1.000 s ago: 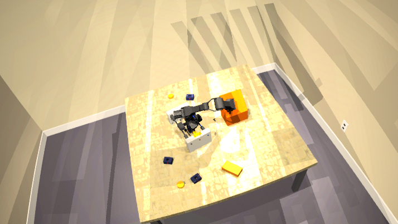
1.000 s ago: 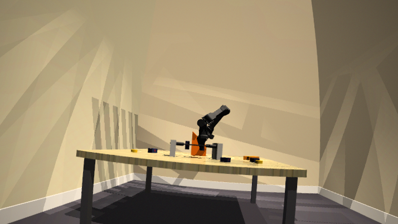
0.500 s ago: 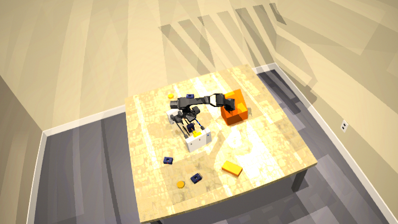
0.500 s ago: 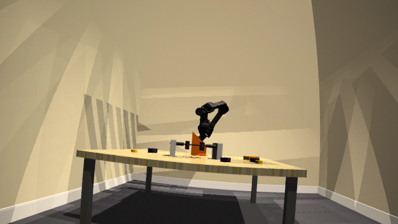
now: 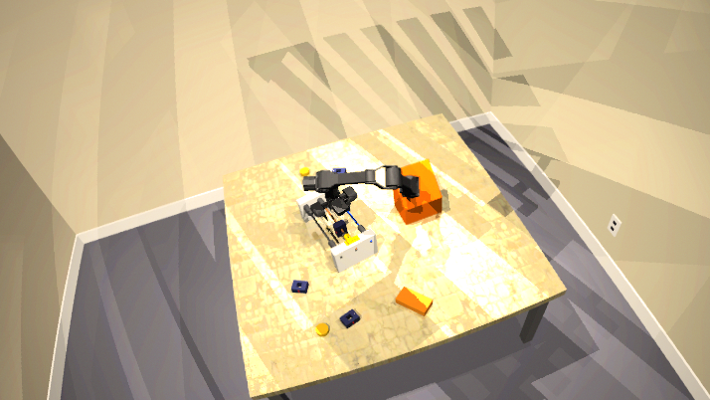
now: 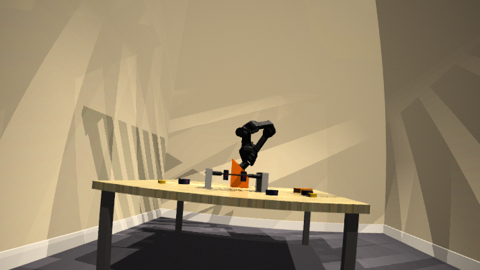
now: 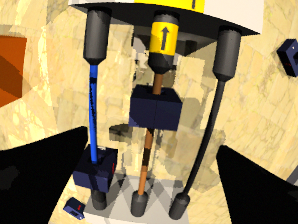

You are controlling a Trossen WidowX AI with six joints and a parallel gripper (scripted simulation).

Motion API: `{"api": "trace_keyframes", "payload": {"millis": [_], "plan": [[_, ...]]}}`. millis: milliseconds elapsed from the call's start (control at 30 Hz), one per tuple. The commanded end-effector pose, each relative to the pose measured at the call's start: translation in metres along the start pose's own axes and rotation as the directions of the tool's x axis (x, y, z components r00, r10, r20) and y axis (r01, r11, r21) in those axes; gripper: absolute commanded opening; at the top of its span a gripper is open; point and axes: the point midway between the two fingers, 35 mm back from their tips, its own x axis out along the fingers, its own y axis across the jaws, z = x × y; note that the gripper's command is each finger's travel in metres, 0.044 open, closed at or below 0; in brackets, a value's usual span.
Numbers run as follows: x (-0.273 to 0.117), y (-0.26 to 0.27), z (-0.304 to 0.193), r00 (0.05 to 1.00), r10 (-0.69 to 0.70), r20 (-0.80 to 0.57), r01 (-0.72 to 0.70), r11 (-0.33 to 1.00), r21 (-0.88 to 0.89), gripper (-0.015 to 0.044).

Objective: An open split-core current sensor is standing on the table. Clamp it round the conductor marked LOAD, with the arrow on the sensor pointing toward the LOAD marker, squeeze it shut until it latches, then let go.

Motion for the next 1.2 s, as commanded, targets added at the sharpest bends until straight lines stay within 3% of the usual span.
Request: {"api": "trace_keyframes", "payload": {"millis": [0,867,1033,1167], "plan": [[-0.001,0.001,0.000,1.000,0.004,-0.003,-0.004,1.000,-0.003,0.0440],[0.000,0.000,0.001,1.000,0.002,-0.005,-0.002,1.000,0.011,0.0440],[0.005,0.011,0.025,0.990,0.049,-0.135,-0.006,0.953,0.303,0.0440],[0.008,0.022,0.044,0.965,0.061,-0.255,0.089,0.839,0.538,0.0440]]}}
